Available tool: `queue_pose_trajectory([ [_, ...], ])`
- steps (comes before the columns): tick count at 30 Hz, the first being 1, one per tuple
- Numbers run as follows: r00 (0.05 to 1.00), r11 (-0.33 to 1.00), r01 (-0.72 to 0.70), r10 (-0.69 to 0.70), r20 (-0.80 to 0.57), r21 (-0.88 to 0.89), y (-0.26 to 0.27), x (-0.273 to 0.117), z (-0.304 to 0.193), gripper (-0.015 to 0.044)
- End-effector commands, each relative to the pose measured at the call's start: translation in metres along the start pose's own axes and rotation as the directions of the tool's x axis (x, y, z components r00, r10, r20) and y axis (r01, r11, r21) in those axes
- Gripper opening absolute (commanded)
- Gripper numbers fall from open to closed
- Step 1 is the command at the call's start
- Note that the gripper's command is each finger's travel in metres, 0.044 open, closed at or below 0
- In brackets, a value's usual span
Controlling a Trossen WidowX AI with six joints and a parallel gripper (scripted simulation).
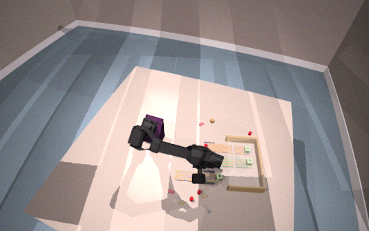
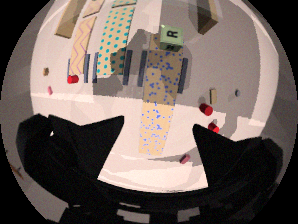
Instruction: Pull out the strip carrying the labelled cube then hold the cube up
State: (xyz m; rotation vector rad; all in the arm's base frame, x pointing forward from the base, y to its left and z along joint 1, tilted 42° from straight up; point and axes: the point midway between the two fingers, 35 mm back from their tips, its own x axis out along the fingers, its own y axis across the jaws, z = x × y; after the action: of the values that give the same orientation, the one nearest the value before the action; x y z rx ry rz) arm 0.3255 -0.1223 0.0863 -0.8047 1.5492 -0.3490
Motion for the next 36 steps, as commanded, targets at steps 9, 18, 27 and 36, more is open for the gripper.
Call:
queue_pose_trajectory([
  [9,1.000,1.000,0.001,-0.001,-0.002,0.002,-0.004,-0.005,0.043,0.0440],
  [18,1.000,1.000,0.001,-0.001,0.000,0.003,-0.006,-0.009,0.074,0.0440],
  [27,1.000,1.000,0.001,-0.001,0.001,0.005,-0.007,-0.011,0.106,0.0440],
  [36,1.000,1.000,0.001,-0.001,0.002,0.005,-0.006,-0.007,0.119,0.0335],
])
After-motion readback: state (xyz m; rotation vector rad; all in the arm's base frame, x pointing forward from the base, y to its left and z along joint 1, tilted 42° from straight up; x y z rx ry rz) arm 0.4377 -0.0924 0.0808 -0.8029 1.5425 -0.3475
